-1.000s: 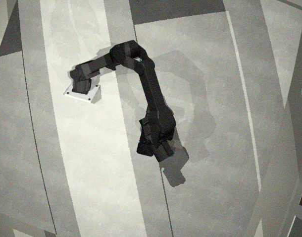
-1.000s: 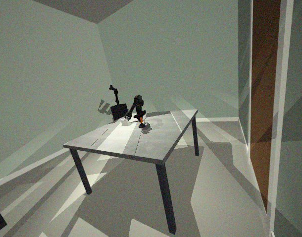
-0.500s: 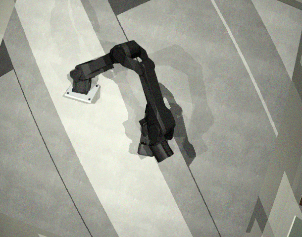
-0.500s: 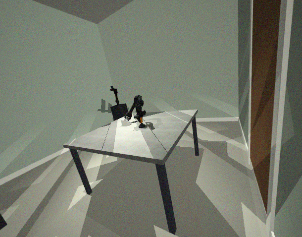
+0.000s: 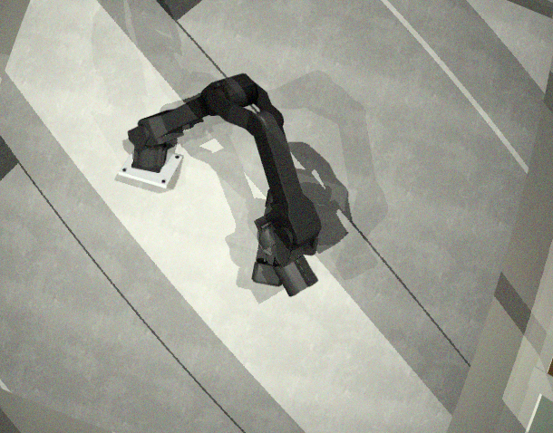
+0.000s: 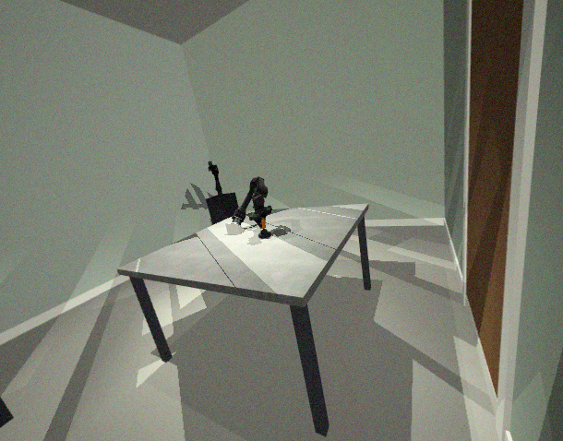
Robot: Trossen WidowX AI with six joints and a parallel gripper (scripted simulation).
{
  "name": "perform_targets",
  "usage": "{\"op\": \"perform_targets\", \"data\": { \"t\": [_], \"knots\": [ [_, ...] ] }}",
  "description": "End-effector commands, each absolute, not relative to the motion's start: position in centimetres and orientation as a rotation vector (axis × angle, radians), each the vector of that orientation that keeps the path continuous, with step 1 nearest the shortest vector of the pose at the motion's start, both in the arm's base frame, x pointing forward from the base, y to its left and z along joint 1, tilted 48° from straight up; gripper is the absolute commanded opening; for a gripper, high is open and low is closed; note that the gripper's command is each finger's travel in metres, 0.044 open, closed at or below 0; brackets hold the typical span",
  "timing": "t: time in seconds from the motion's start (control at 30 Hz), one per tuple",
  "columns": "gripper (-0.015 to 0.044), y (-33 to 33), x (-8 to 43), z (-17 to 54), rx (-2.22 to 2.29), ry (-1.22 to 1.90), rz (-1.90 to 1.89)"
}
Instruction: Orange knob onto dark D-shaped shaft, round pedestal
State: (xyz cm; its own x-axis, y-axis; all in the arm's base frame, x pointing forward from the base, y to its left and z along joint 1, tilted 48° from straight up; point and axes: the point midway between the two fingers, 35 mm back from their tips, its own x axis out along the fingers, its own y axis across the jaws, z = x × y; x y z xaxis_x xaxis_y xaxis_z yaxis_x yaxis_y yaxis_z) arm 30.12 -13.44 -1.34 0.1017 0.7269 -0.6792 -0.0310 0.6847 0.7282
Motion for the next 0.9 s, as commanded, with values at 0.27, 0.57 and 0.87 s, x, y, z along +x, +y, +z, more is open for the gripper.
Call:
{"op": "perform_targets", "data": {
  "t": [0.27,0.57,0.87],
  "knots": [
    [0.0,-13.42,30.21,-1.33,0.633,1.361,0.623],
    [0.0,-13.42,30.21,-1.33,0.633,1.361,0.623],
    [0.0,-13.81,30.3,-0.81,0.626,1.358,0.628]
  ]
}}
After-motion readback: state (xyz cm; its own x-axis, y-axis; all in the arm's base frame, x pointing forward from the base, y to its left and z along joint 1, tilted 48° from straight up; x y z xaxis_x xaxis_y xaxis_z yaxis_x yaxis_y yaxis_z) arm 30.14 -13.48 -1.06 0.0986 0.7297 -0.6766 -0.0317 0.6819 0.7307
